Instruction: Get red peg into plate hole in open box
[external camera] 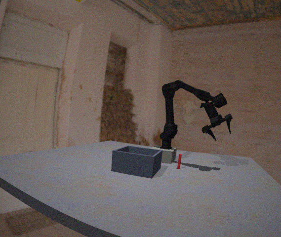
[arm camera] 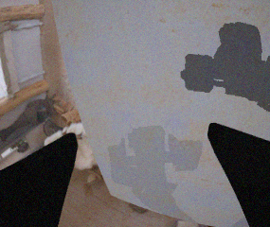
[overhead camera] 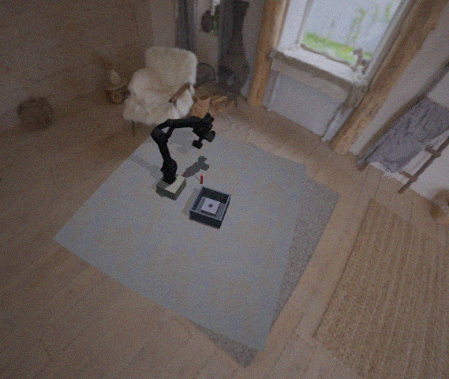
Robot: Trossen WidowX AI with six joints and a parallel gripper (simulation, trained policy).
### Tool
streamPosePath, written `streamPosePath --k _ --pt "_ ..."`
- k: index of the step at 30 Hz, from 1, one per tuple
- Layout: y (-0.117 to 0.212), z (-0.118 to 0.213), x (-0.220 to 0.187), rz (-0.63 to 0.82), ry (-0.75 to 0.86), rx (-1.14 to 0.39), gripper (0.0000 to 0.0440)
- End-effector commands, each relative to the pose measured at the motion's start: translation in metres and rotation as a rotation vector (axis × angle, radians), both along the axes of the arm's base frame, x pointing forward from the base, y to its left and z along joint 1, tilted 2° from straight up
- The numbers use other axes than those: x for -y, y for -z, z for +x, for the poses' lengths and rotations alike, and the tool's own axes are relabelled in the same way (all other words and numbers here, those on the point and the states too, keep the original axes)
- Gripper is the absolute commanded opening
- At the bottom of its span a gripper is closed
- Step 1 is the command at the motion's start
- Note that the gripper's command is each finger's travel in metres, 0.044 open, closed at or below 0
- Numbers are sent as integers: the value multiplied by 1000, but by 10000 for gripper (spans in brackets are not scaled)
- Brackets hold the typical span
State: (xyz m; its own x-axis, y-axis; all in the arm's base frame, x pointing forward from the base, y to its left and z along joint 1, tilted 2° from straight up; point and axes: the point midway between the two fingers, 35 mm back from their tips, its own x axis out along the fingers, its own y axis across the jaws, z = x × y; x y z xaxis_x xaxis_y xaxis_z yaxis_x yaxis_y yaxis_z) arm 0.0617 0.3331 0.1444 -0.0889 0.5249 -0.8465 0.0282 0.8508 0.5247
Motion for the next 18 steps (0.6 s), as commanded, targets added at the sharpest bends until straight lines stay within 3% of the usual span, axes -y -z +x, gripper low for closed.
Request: streamPosePath --k 1,9,18 --pt "-6 22 15 -41 76 17 440" --pt "-3 66 65 -211 294 -6 440" --pt "12 91 122 -417 498 -80 440"
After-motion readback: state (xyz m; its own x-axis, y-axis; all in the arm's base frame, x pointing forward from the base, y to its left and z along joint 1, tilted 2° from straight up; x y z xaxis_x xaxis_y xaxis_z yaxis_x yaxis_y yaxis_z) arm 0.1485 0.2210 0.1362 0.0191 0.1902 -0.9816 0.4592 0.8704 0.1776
